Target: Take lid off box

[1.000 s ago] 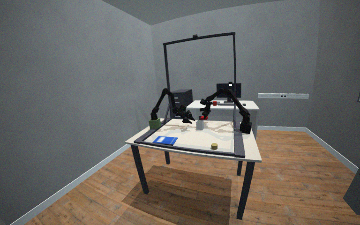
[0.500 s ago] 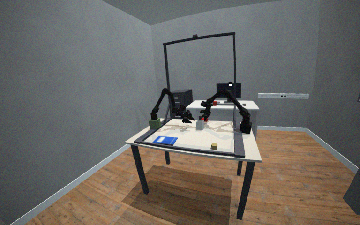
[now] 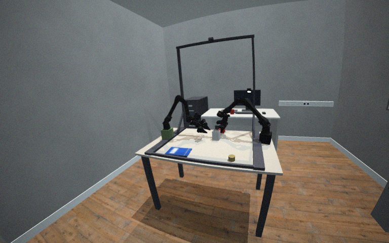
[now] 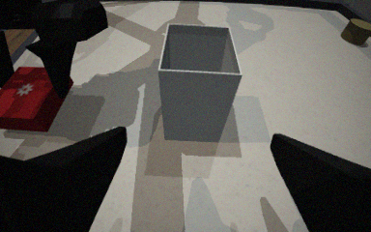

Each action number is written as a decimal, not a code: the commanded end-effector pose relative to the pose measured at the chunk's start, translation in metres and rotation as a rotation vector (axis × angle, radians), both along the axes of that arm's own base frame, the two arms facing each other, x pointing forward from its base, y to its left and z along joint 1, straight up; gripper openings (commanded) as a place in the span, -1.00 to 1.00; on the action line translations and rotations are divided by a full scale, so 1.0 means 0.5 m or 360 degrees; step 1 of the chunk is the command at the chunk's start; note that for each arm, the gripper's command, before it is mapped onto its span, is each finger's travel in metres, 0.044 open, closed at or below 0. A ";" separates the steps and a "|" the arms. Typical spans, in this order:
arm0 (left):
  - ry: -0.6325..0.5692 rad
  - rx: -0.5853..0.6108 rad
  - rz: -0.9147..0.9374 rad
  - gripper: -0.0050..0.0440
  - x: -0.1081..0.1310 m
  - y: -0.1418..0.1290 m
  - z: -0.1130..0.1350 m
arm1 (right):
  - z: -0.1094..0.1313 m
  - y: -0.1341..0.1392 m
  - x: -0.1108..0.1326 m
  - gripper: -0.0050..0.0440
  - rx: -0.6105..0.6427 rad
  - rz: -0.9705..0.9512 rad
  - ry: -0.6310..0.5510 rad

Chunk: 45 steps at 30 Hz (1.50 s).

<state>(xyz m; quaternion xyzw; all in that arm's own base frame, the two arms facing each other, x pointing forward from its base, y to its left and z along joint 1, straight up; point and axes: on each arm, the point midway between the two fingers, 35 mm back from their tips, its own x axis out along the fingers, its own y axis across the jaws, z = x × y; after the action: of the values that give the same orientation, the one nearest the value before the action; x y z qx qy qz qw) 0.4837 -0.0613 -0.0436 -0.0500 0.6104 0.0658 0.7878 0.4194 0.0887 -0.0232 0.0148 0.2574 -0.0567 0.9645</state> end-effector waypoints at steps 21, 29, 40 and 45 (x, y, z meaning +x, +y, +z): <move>-0.0062 -0.0007 0.0006 -1.00 0.016 -0.001 0.005 | 0.016 0.003 0.006 1.00 0.0013 -0.0001 -0.0030; -0.0062 -0.0007 0.0006 -0.01 0.016 -0.001 0.005 | 0.016 0.003 0.006 1.00 0.0013 -0.0001 -0.0030; -0.0062 -0.0007 0.0006 0.73 0.016 -0.001 0.005 | 0.016 0.003 0.006 1.00 0.0013 -0.0001 -0.0030; -0.0069 -0.0004 0.0009 0.73 -0.018 -0.007 0.105 | 0.016 0.003 0.006 1.00 0.0013 -0.0001 -0.0030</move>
<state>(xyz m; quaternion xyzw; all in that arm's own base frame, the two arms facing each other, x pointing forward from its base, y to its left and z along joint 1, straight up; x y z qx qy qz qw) 0.4772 -0.0608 -0.0458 -0.0495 0.6160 0.0676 0.7833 0.4194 0.0887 -0.0232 0.0148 0.2574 -0.0567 0.9645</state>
